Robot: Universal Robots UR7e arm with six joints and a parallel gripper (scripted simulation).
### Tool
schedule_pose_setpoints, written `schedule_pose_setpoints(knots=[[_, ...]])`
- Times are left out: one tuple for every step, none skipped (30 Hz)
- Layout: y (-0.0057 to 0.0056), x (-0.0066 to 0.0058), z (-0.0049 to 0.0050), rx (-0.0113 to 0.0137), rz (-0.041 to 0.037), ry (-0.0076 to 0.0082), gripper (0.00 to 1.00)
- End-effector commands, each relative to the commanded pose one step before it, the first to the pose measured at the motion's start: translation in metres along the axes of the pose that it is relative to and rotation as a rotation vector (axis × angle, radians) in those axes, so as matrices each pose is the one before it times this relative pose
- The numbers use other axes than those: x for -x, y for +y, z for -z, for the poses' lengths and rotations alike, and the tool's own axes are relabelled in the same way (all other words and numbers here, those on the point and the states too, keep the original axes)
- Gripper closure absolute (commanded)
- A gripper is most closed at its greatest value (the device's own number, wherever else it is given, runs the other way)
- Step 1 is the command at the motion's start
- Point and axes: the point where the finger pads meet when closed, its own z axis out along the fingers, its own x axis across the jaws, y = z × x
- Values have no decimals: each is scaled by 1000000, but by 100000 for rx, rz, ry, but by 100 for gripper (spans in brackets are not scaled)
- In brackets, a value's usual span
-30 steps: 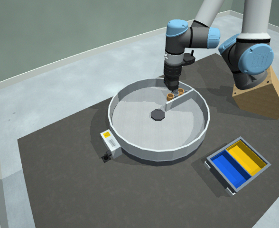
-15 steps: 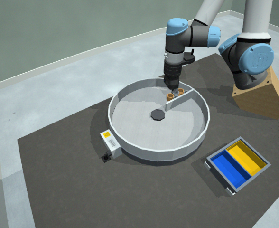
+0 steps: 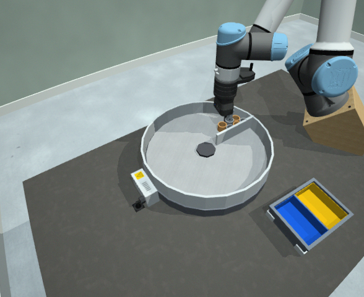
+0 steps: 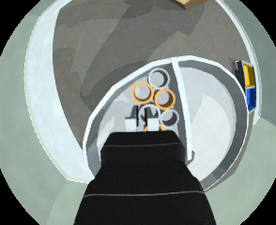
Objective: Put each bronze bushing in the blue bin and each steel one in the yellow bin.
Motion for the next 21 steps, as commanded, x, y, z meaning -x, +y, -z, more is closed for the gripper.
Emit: schedule_pose_setpoints(knots=[[296, 100, 1639, 95, -22, -20, 100], [0, 0, 0, 0, 0, 0, 100], [0, 0, 605, 0, 0, 0, 100], [0, 0, 605, 0, 0, 0, 100], [0, 0, 605, 0, 0, 0, 100], [0, 0, 605, 0, 0, 0, 100], [0, 0, 605, 0, 0, 0, 100], [0, 0, 0, 0, 0, 0, 100], [0, 0, 0, 0, 0, 0, 100], [0, 0, 0, 0, 0, 0, 100], [0, 0, 0, 0, 0, 0, 100], [0, 0, 0, 0, 0, 0, 100], [0, 0, 0, 0, 0, 0, 100], [0, 0, 0, 0, 0, 0, 100], [11, 7, 413, 6, 0, -2, 100], [0, 0, 621, -1, 0, 0, 100], [0, 0, 621, -1, 0, 0, 100], [0, 0, 621, -1, 0, 0, 100], [0, 0, 621, -1, 0, 0, 100], [0, 0, 0, 0, 0, 0, 100], [0, 0, 0, 0, 0, 0, 100]])
